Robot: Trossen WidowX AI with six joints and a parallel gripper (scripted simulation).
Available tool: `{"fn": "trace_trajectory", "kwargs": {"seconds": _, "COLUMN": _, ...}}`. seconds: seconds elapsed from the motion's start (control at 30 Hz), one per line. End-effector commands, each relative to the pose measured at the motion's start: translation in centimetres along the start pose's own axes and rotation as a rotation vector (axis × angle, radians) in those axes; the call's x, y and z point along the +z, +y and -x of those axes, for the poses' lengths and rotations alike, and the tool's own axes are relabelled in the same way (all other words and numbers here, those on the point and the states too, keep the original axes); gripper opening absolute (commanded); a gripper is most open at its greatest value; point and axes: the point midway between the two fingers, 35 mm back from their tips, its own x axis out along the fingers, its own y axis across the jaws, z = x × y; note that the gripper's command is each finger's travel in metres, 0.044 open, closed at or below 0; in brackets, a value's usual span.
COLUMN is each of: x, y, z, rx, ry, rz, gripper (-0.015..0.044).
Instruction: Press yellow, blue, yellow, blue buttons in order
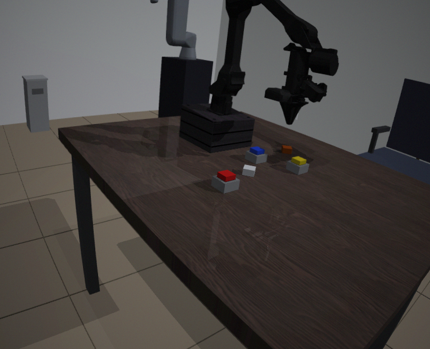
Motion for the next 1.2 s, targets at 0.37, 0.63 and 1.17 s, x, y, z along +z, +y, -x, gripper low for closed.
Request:
{"fn": "trace_trajectory", "kwargs": {"seconds": 0.37, "x": 3.9, "y": 2.9, "z": -6.6, "rx": -0.001, "ry": 0.006, "rz": 0.001, "gripper": 0.0020}}
{"fn": "trace_trajectory", "kwargs": {"seconds": 0.63, "x": 3.9, "y": 2.9, "z": -7.2, "rx": -0.001, "ry": 0.007, "rz": 0.001, "gripper": 0.0020}}
{"fn": "trace_trajectory", "kwargs": {"seconds": 1.17, "x": 3.9, "y": 2.9, "z": -9.7, "rx": -0.001, "ry": 0.007, "rz": 0.001, "gripper": 0.0020}}
